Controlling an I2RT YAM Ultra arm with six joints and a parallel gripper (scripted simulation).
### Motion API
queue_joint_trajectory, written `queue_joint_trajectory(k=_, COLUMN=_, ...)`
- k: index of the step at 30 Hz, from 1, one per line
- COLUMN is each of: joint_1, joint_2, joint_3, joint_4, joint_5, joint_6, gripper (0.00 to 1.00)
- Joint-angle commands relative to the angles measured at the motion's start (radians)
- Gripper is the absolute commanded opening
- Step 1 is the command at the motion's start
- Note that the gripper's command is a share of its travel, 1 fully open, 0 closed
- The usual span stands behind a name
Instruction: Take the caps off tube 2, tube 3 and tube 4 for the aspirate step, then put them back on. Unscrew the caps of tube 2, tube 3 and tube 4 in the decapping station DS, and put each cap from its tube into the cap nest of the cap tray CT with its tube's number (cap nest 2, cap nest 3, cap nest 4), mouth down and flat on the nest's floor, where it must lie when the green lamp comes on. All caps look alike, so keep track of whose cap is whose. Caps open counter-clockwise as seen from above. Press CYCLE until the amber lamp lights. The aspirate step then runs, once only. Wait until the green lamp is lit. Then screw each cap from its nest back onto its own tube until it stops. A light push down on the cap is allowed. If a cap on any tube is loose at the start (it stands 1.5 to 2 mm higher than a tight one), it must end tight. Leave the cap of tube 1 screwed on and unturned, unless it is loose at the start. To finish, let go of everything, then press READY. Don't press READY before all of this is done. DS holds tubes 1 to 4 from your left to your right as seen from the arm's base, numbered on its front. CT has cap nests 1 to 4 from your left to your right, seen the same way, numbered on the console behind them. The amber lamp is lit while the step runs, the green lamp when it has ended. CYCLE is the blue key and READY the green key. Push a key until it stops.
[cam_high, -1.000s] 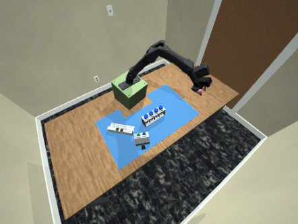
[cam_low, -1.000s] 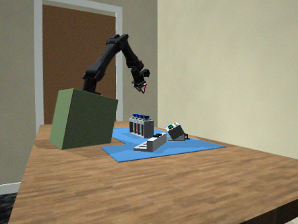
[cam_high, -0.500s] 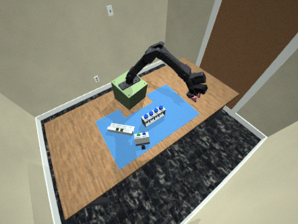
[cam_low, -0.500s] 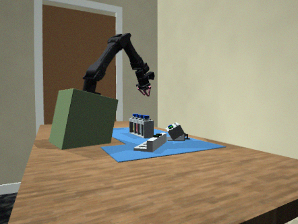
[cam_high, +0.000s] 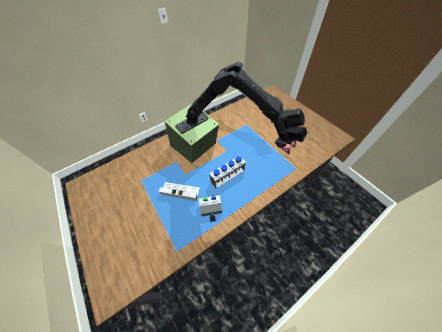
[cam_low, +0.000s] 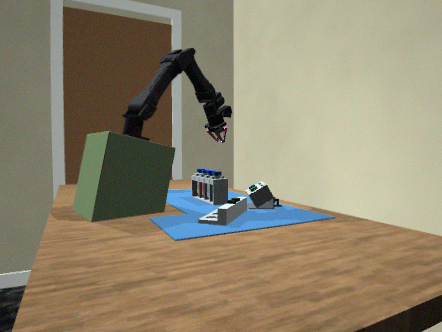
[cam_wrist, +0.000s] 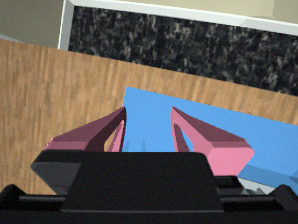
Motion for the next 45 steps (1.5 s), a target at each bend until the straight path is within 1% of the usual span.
queue_joint_trajectory(k=1, joint_1=-0.033, joint_2=-0.029, joint_3=-0.023, joint_4=0.009, joint_5=-0.005, joint_6=-0.033, gripper=0.49)
queue_joint_trajectory(k=4, joint_1=-0.064, joint_2=-0.045, joint_3=-0.066, joint_4=0.038, joint_5=-0.025, joint_6=-0.056, gripper=0.49)
queue_joint_trajectory(k=6, joint_1=-0.07, joint_2=-0.03, joint_3=-0.028, joint_4=-0.038, joint_5=0.005, joint_6=-0.076, gripper=0.49)
queue_joint_trajectory(k=9, joint_1=-0.098, joint_2=-0.045, joint_3=-0.065, joint_4=-0.018, joint_5=-0.009, joint_6=-0.099, gripper=0.49)
queue_joint_trajectory(k=11, joint_1=-0.098, joint_2=-0.045, joint_3=-0.065, joint_4=-0.018, joint_5=-0.009, joint_6=-0.099, gripper=0.49)
queue_joint_trajectory(k=16, joint_1=-0.15, joint_2=-0.075, joint_3=-0.143, joint_4=0.032, joint_5=-0.043, joint_6=-0.139, gripper=0.49)
queue_joint_trajectory(k=17, joint_1=-0.154, joint_2=-0.077, joint_3=-0.148, joint_4=0.035, joint_5=-0.046, joint_6=-0.142, gripper=0.49)
queue_joint_trajectory(k=19, joint_1=-0.16, joint_2=-0.057, joint_3=-0.1, joint_4=-0.047, joint_5=-0.014, joint_6=-0.161, gripper=0.49)
queue_joint_trajectory(k=26, joint_1=-0.232, joint_2=-0.101, joint_3=-0.209, joint_4=0.02, joint_5=-0.057, joint_6=-0.219, gripper=0.49)
queue_joint_trajectory(k=28, joint_1=-0.232, joint_2=-0.101, joint_3=-0.209, joint_4=0.02, joint_5=-0.057, joint_6=-0.219, gripper=0.49)
queue_joint_trajectory(k=30, joint_1=-0.238, joint_2=-0.081, joint_3=-0.164, joint_4=-0.061, joint_5=-0.029, joint_6=-0.236, gripper=0.49)
queue_joint_trajectory(k=38, joint_1=-0.322, joint_2=-0.131, joint_3=-0.289, joint_4=0.015, joint_5=-0.076, joint_6=-0.306, gripper=0.49)
queue_joint_trajectory(k=40, joint_1=-0.33, joint_2=-0.114, joint_3=-0.248, joint_4=-0.06, joint_5=-0.053, joint_6=-0.322, gripper=0.49)
queue_joint_trajectory(k=43, joint_1=-0.361, joint_2=-0.134, joint_3=-0.297, joint_4=-0.031, joint_5=-0.069, joint_6=-0.349, gripper=0.49)
queue_joint_trajectory(k=45, joint_1=-0.361, joint_2=-0.134, joint_3=-0.297, joint_4=-0.031, joint_5=-0.069, joint_6=-0.349, gripper=0.49)
